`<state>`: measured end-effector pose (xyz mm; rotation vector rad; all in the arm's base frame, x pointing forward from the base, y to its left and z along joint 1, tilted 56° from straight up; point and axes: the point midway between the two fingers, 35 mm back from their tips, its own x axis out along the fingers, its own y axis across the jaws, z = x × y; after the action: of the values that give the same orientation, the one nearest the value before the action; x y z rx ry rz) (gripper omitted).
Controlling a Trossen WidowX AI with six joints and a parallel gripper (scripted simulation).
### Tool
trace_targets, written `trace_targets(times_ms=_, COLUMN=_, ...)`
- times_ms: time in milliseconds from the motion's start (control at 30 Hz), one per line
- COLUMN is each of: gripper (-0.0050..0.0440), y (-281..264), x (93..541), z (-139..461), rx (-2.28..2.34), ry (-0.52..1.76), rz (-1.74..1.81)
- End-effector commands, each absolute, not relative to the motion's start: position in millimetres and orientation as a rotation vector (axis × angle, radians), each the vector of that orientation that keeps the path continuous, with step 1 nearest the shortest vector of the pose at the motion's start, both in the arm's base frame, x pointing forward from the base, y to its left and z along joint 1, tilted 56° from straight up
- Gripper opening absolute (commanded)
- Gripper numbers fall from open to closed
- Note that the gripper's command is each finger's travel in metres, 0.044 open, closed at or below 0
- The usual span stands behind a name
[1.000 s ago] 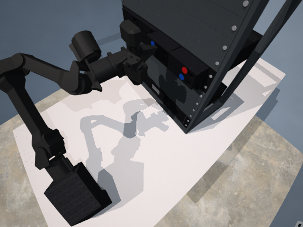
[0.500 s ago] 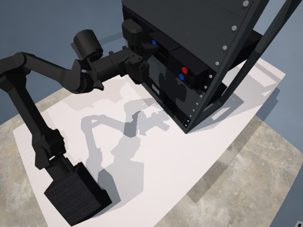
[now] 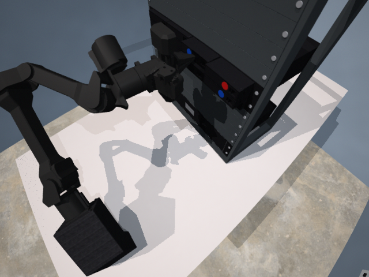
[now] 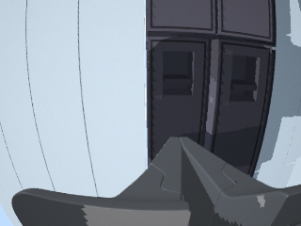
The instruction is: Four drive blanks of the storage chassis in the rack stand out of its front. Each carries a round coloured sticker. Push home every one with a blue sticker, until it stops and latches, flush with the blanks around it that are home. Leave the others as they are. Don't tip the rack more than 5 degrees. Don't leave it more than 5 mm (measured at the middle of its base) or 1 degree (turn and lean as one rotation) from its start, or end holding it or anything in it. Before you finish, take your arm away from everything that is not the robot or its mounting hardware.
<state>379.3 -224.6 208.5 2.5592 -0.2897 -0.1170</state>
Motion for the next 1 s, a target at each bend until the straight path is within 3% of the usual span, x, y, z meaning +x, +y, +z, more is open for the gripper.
trace_targets(times_ms=0, gripper=0.0000, y=-228.2, x=382.5, z=220.4, rx=2.539, ry=-0.308, rz=-0.088)
trace_targets(times_ms=967, gripper=0.0000, y=-231.2, x=392.1, z=223.7, rx=2.539, ry=-0.308, rz=-0.088)
